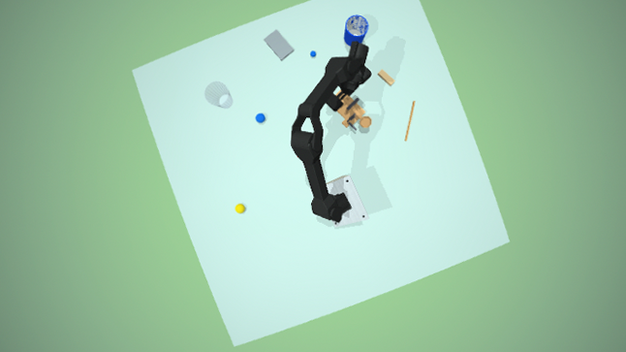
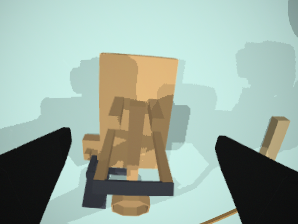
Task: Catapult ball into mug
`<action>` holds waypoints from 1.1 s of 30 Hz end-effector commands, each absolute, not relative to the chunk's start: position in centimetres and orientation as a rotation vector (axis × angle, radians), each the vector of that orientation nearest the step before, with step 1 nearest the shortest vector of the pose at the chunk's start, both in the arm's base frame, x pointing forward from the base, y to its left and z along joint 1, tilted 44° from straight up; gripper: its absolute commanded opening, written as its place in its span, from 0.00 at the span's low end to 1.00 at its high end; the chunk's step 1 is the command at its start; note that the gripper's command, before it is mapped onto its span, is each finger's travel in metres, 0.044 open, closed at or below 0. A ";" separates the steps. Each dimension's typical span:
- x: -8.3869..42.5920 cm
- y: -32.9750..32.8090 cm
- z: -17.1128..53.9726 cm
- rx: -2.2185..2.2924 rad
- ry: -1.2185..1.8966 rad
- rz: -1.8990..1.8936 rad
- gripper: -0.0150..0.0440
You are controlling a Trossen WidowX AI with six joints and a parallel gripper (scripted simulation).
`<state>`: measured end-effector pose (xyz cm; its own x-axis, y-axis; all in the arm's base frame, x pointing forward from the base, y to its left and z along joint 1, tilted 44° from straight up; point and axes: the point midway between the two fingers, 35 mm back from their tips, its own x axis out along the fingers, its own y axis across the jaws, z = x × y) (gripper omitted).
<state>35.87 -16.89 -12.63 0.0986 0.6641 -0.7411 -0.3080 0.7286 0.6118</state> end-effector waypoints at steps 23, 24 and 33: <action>36.1 -12.9 -16.4 0.353 1.293 0.754 1.00; 36.1 -12.8 -16.5 0.353 1.293 0.755 1.00; 36.2 -11.8 -17.6 0.353 1.293 0.755 1.00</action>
<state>36.36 -12.43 -16.95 0.0883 0.6712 -0.7360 -0.3115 0.7204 0.6197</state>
